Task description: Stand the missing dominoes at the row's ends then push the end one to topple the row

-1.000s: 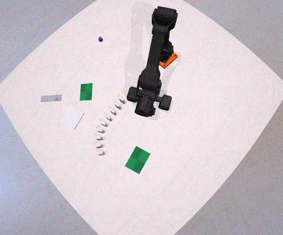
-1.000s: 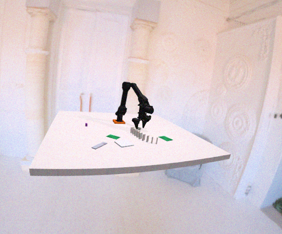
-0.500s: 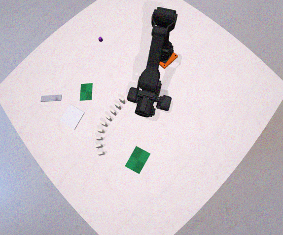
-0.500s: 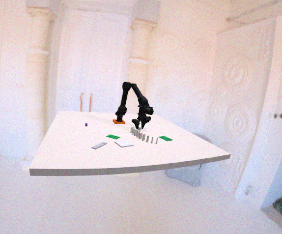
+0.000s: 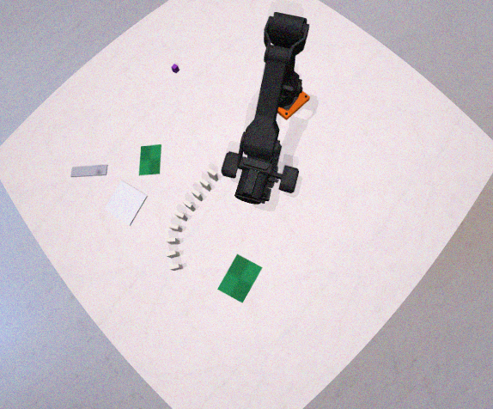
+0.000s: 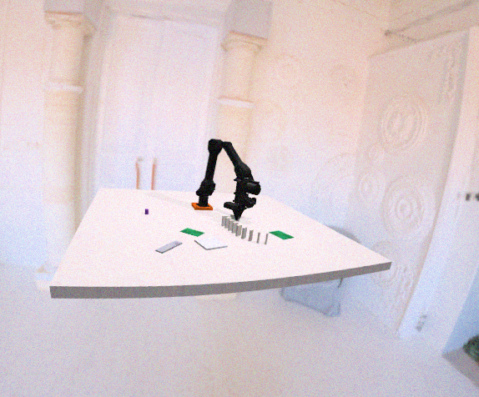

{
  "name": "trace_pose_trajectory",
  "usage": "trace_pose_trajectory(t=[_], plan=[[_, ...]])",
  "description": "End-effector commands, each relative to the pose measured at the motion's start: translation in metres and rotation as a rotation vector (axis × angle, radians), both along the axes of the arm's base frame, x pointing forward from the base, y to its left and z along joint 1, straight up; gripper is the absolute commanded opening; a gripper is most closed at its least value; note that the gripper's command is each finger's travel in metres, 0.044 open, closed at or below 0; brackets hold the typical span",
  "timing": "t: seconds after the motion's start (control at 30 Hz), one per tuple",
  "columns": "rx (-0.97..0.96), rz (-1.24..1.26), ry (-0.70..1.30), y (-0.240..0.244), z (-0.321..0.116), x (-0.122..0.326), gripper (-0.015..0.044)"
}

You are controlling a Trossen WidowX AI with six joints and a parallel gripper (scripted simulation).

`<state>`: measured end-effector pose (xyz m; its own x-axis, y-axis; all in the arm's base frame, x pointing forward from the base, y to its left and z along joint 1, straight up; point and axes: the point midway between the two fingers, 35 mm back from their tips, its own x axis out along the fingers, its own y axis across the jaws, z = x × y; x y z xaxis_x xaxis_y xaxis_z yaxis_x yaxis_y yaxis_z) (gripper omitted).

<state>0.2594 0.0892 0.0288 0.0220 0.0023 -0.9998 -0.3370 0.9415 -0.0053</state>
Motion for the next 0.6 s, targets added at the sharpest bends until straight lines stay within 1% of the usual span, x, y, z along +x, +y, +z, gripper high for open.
trace_pose_trajectory(t=[0.0, 0.13, 0.57], plan=[[0.002, -0.002, -0.001, 0.000, 0.000, 0.000, 0.0027], [0.002, -0.002, -0.001, 0.000, 0.007, 0.000, 0.0027], [0.002, -0.002, -0.001, 0.000, 0.149, -0.001, 0.0027]])
